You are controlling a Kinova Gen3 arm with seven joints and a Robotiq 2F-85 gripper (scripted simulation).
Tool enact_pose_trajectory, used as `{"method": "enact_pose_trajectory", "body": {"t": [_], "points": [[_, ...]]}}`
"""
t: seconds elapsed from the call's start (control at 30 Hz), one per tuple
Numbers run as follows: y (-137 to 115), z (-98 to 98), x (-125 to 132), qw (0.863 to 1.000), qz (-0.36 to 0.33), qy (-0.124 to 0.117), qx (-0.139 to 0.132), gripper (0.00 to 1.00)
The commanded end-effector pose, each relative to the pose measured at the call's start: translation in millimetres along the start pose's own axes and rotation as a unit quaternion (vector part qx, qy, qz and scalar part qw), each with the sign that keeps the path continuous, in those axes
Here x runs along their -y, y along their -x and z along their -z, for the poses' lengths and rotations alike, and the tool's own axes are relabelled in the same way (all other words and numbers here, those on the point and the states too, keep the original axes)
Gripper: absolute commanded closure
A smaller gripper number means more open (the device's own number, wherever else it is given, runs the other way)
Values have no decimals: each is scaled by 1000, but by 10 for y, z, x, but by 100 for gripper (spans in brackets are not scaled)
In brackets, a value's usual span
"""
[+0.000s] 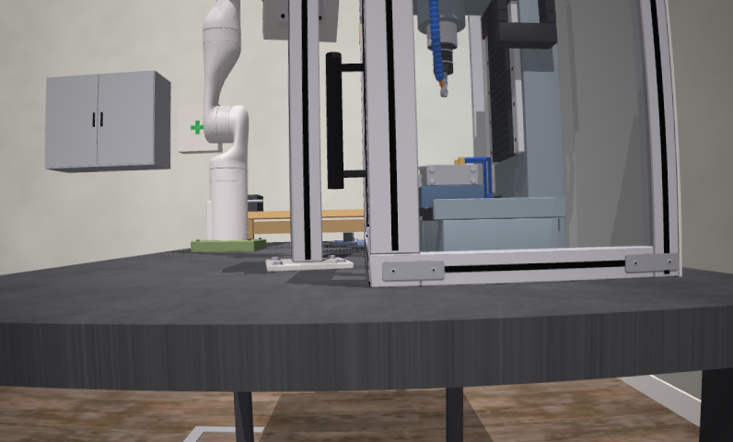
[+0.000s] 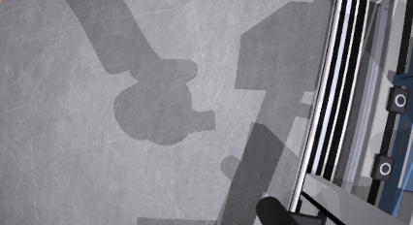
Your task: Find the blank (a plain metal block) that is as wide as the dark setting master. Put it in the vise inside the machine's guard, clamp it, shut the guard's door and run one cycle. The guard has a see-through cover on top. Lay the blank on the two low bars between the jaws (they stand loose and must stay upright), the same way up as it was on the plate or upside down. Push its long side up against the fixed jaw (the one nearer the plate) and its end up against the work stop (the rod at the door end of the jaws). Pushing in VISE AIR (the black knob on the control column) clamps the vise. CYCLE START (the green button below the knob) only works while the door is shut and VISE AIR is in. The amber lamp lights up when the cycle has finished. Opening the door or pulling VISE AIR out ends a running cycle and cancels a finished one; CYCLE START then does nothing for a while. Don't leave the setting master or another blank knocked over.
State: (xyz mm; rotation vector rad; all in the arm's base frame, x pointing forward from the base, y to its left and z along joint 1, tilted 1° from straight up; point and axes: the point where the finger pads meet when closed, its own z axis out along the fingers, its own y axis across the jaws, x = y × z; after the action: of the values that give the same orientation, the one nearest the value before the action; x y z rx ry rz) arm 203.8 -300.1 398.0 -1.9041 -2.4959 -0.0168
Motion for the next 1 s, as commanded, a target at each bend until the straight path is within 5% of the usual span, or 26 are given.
{"method": "enact_pose_trajectory", "body": {"t": [0.0, 0.17, 0.97], "points": [[1, 5, -1, 1000, 0, 0, 1, 90], [1, 5, -1, 993, 115, 0, 1, 90], [1, 5, -1, 985, 172, 0, 1, 90]]}}
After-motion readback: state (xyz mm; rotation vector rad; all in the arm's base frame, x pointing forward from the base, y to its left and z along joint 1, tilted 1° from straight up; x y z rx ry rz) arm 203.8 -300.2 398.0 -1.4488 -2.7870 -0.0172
